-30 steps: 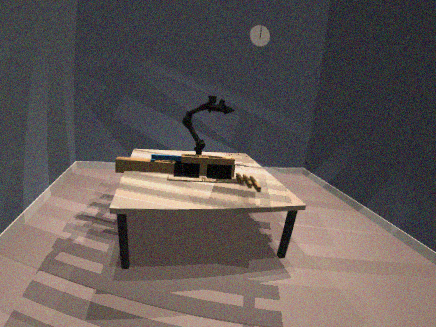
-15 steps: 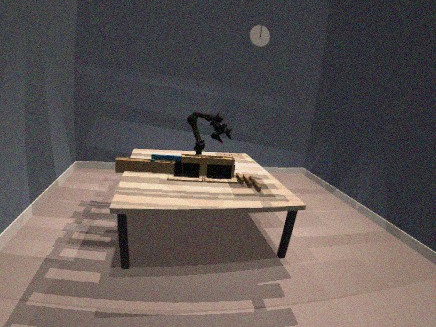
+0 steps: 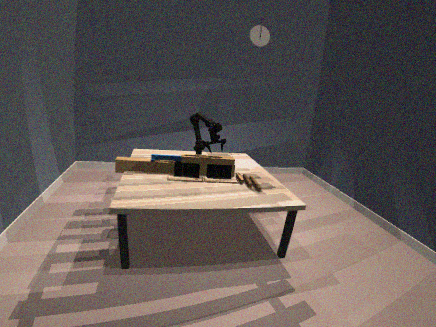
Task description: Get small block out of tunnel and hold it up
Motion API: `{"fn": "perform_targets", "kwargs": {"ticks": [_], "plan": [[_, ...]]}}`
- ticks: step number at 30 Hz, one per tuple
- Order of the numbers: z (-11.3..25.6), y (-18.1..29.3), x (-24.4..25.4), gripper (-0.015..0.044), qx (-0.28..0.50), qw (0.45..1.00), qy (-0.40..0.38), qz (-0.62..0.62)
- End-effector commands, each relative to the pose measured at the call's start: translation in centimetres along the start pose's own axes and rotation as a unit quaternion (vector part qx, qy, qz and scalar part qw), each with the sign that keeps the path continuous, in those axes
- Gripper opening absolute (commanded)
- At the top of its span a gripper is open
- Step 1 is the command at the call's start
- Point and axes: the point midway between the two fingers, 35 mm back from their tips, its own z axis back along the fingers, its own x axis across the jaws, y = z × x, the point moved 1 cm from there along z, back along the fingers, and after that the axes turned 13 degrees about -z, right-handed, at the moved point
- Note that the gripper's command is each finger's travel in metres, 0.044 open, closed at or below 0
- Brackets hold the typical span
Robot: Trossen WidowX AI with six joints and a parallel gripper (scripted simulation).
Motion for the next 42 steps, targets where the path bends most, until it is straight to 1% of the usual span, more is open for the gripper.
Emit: {"fn": "perform_targets", "kwargs": {"ticks": [1,7,15,17,19,26,28,35,42], "plan": [[-0.5,-2.7,-2.3,0.0440,-0.012,0.997,0.028,-0.078],[-0.7,-7.9,-8.5,0.0440,-0.046,0.968,0.080,-0.233],[0.9,-12.5,-19.6,0.0440,-0.089,0.901,0.156,-0.395],[1.5,-12.8,-21.9,0.0440,-0.094,0.889,0.166,-0.417],[2.0,-12.6,-24.8,0.0440,-0.096,0.863,0.181,-0.463],[4.1,-9.7,-34.6,0.0440,-0.103,0.736,0.229,-0.629],[4.3,-9.3,-35.5,0.0440,-0.104,0.722,0.232,-0.644],[4.2,-9.3,-35.5,0.0440,-0.104,0.722,0.232,-0.644],[3.3,-8.9,-35.9,0.0440,-0.104,0.722,0.232,-0.644]]}}
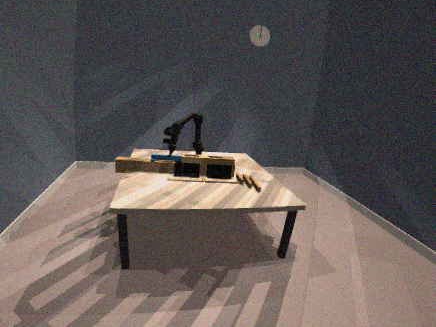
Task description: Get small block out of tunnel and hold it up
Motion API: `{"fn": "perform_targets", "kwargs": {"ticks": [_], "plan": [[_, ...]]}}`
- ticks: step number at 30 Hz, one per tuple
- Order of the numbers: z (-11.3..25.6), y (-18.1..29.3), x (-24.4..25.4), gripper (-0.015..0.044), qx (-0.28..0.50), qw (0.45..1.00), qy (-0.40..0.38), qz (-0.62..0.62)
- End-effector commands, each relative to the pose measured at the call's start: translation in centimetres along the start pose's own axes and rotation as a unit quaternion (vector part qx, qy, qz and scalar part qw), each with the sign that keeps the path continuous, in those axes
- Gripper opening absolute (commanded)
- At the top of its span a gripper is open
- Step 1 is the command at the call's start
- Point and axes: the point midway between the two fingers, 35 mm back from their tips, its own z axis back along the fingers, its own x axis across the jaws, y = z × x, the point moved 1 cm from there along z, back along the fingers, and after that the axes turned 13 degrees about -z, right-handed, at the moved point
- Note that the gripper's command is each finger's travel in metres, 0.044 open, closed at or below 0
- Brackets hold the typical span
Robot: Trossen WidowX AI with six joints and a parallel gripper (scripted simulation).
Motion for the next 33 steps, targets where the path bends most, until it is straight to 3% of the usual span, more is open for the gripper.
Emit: {"fn": "perform_targets", "kwargs": {"ticks": [1,17,32,33], "plan": [[-0.7,0.2,-0.2,0.0440,0.004,1.000,0.001,-0.003],[-3.2,0.6,-0.8,0.0440,0.004,1.000,0.001,-0.003],[-2.6,0.4,-0.6,0.0046,0.001,1.000,0.001,-0.001],[-2.6,0.4,-0.6,0.0040,0.001,1.000,0.001,-0.001]]}}
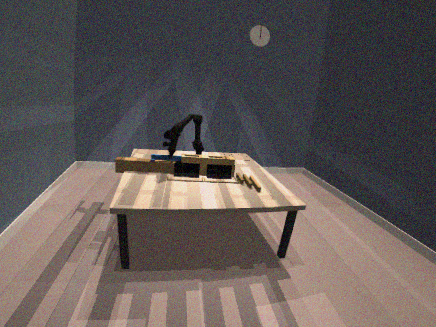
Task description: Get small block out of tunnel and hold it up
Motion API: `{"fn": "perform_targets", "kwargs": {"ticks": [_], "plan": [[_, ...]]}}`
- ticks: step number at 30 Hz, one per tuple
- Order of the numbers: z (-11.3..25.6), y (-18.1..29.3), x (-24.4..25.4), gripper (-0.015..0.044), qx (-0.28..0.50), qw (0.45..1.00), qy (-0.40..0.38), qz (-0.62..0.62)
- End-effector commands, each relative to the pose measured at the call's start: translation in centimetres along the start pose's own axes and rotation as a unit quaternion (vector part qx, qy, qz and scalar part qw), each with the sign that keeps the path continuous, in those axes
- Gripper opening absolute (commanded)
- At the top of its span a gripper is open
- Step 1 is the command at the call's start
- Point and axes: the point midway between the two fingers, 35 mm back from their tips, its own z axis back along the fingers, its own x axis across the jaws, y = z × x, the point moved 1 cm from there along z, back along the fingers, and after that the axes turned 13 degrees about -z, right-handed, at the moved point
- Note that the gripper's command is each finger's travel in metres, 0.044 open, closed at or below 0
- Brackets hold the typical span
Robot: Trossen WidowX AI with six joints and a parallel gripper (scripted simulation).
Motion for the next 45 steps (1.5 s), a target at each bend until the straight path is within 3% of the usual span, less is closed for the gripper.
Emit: {"fn": "perform_targets", "kwargs": {"ticks": [1,3,29,38,45], "plan": [[0.0,0.0,0.0,0.0033,0.001,1.000,-0.001,-0.003],[0.0,0.1,0.0,0.0000,0.001,1.000,-0.001,-0.003],[0.5,6.2,-1.4,0.0000,0.007,1.000,-0.001,-0.006],[1.3,4.8,-1.1,0.0236,-0.011,1.000,-0.002,-0.010],[4.1,4.2,-0.4,0.0420,0.003,1.000,-0.001,-0.006]]}}
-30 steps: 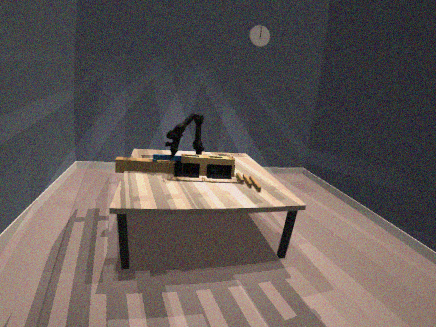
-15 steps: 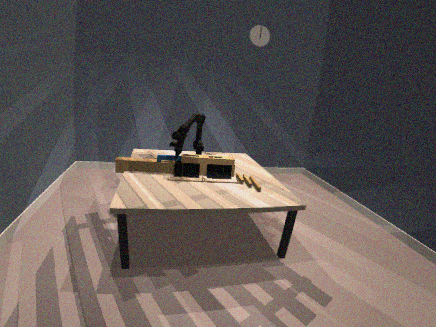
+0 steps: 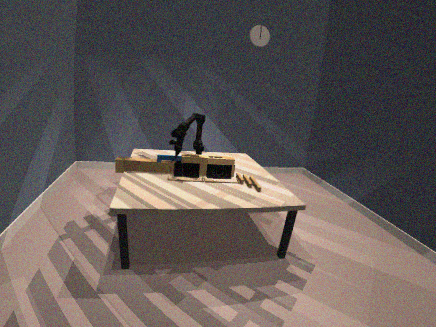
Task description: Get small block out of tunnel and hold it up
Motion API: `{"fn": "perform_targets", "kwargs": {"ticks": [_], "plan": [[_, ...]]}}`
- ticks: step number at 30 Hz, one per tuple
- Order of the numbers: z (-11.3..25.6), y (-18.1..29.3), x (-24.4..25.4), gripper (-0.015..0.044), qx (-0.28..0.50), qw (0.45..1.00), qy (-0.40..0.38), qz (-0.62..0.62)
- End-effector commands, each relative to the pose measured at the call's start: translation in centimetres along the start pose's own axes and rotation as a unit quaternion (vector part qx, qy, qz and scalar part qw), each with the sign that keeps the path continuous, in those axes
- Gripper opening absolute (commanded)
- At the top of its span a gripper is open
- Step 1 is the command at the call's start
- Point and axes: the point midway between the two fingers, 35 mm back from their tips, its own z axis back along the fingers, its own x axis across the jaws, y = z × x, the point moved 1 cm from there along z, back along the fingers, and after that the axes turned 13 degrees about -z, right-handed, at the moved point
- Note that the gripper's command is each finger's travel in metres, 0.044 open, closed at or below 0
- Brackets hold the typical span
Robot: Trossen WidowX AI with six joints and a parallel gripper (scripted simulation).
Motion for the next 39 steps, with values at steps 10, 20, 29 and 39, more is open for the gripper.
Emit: {"fn": "perform_targets", "kwargs": {"ticks": [10,20,29,39], "plan": [[0.5,-4.8,1.6,0.0440,0.007,1.000,-0.005,0.004],[-0.5,-4.7,1.4,0.0440,0.007,1.000,-0.005,0.004],[-1.9,-4.5,1.1,0.0440,0.007,1.000,-0.005,0.004],[-2.7,-4.5,0.9,0.0414,0.004,1.000,-0.005,0.002]]}}
